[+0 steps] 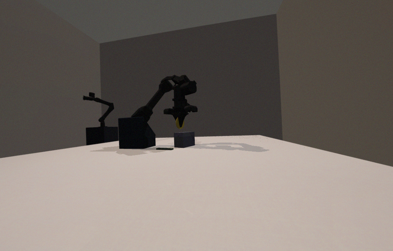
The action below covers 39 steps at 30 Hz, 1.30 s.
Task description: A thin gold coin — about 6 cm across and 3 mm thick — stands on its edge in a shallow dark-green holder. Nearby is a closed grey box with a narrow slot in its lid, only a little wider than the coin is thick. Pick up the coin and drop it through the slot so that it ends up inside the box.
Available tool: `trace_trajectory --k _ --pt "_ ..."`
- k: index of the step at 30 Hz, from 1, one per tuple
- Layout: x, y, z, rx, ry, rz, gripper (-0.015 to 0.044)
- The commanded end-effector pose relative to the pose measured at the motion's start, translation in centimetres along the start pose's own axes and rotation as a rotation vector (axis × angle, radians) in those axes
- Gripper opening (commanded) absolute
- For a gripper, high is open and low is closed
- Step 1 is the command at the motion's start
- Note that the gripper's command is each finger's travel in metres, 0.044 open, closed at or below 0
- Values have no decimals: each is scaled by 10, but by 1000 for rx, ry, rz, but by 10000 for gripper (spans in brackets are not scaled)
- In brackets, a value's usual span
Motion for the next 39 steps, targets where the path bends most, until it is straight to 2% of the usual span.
trace_trajectory --k 1,8,39 --pt "11 -2 -1 -8 1 -5 0" --pt "27 -2 -1 -5 2 -11 0" --pt "28 -2 -1 6 2 -6 0"
Point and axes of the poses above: the point midway between the two fingers, 35 mm back from their tips, its own y axis out along the fingers, its own z axis across the jaws, x = y × z, the point moved 9 cm from there along -y, back along the fingers, and after that the axes turned 2 degrees about y, right-handed, at the moved point
